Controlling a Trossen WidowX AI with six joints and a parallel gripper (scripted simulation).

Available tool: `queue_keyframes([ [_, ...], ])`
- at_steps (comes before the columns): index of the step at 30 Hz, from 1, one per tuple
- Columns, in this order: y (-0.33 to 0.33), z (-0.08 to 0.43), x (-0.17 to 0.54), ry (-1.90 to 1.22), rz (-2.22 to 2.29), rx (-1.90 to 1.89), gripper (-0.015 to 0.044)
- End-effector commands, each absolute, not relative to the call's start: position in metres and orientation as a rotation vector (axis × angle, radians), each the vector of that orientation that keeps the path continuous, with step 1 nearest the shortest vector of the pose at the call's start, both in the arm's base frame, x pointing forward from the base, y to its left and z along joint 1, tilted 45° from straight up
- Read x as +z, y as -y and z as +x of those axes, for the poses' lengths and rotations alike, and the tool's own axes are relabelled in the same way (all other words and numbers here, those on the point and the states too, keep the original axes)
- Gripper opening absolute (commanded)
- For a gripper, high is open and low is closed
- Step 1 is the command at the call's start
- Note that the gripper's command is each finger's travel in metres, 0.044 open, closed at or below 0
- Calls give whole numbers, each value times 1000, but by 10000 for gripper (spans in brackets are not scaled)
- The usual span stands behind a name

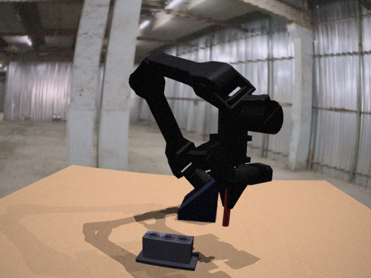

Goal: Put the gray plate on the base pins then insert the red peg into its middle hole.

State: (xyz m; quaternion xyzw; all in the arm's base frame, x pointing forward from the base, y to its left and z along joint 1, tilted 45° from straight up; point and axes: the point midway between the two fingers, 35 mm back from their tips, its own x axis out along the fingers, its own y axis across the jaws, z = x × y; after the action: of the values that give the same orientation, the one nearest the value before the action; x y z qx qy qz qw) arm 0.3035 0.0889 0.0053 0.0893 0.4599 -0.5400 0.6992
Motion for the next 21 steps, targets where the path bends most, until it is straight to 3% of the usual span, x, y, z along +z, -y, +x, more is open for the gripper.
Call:
queue_keyframes([
  [1,-82,312,16,-1018,203,-1195,0],
  [21,-40,337,54,-1003,192,-1202,0],
])
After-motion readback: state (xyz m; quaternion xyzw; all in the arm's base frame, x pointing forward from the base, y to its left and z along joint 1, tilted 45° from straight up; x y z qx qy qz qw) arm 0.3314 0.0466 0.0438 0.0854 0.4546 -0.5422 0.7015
